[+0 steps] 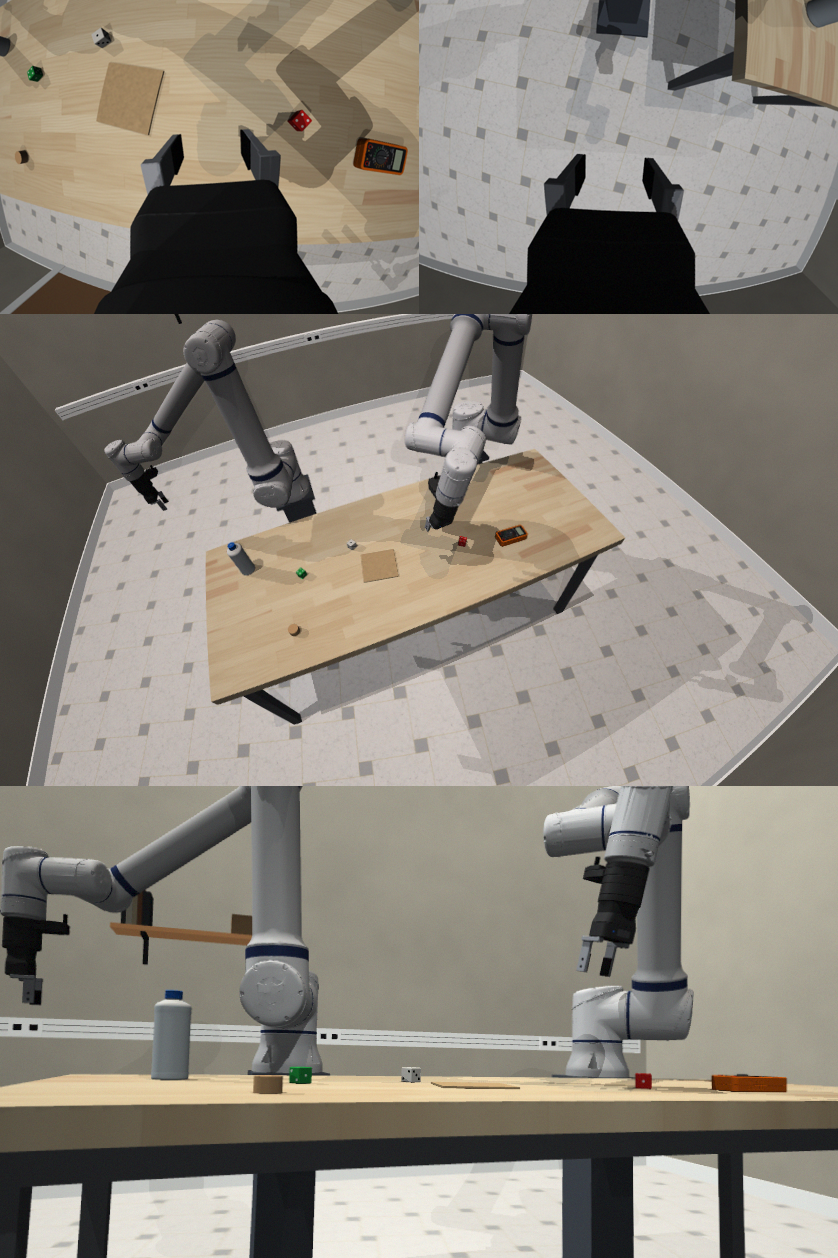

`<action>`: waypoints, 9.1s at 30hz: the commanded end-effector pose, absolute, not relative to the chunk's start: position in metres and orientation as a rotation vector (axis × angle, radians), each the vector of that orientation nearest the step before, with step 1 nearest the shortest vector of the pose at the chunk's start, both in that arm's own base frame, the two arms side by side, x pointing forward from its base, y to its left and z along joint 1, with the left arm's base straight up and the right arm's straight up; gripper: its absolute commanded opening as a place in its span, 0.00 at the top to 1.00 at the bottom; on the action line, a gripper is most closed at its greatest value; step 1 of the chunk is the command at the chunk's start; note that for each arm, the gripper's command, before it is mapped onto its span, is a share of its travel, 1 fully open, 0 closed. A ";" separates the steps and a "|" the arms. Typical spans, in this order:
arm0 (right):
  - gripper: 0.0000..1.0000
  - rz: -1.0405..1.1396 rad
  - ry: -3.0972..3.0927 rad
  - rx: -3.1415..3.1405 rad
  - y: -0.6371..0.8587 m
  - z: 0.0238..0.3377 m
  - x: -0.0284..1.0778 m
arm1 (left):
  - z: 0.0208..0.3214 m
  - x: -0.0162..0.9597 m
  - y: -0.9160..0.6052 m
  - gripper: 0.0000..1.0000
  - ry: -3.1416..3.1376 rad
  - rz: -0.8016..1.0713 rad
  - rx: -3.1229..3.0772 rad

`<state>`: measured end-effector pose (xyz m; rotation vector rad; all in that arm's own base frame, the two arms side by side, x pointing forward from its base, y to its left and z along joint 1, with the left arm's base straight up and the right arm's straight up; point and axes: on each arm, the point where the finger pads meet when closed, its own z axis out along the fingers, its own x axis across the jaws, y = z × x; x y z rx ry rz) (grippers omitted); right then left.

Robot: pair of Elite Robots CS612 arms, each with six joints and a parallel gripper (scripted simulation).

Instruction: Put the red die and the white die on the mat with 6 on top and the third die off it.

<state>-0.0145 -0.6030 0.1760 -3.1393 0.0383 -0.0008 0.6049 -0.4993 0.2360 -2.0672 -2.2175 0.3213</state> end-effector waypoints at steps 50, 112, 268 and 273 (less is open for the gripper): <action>0.00 0.000 0.038 -3.141 -0.604 0.177 -0.015 | 0.183 0.478 -0.915 0.00 -2.171 0.052 -2.224; 0.00 0.000 0.038 -3.141 -0.604 0.177 -0.015 | 0.119 0.402 -1.012 0.00 -2.169 0.000 -2.273; 0.00 0.000 0.038 -3.141 -0.604 0.177 -0.015 | 0.059 0.354 -0.774 0.00 -2.169 0.000 -2.273; 0.00 0.000 0.038 -3.141 -0.604 0.177 -0.015 | 0.059 0.354 -0.774 0.00 -2.169 0.000 -2.273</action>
